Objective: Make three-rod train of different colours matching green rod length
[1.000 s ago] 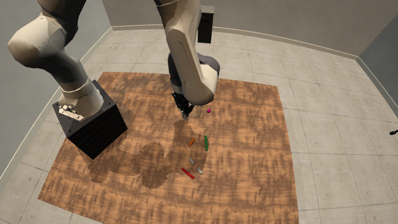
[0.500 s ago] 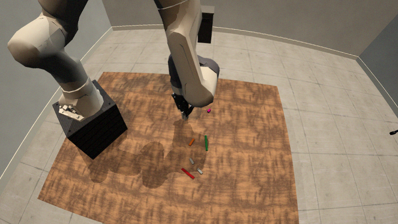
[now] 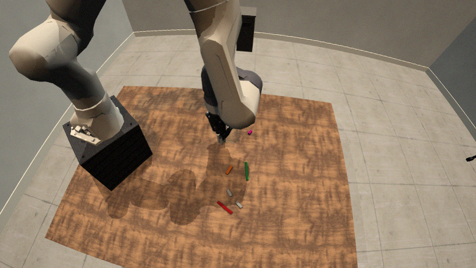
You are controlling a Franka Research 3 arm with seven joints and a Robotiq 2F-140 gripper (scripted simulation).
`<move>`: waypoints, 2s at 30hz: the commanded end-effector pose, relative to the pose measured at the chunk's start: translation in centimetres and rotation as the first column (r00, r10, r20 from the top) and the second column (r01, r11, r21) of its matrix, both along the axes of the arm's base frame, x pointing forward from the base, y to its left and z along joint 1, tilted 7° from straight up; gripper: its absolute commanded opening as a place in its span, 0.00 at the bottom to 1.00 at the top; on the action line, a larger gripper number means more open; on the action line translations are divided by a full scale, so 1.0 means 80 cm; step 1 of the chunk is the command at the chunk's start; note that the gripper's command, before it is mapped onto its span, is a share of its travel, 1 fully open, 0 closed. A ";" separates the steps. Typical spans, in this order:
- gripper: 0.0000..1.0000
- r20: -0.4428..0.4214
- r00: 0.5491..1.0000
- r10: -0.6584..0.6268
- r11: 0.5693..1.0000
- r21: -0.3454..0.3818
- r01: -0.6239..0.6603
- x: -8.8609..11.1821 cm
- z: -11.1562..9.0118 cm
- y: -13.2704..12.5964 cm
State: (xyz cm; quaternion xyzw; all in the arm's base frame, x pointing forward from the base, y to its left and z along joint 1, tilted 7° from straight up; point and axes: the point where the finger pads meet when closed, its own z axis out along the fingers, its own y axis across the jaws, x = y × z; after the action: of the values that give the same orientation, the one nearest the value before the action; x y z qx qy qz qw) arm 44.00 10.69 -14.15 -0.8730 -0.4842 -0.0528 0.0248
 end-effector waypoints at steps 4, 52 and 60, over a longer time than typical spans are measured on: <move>0.03 0.005 1.000 0.007 1.000 -0.001 -0.007 0.002 -0.001 -0.001; 0.15 0.005 1.000 0.007 1.000 -0.001 -0.007 0.002 0.000 -0.001; 0.15 0.005 1.000 0.007 1.000 -0.001 -0.007 0.001 0.013 -0.002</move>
State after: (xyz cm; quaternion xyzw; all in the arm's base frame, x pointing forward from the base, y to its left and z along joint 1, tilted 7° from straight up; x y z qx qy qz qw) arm 44.08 10.66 -13.73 -0.8731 -0.4839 -0.0546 0.0241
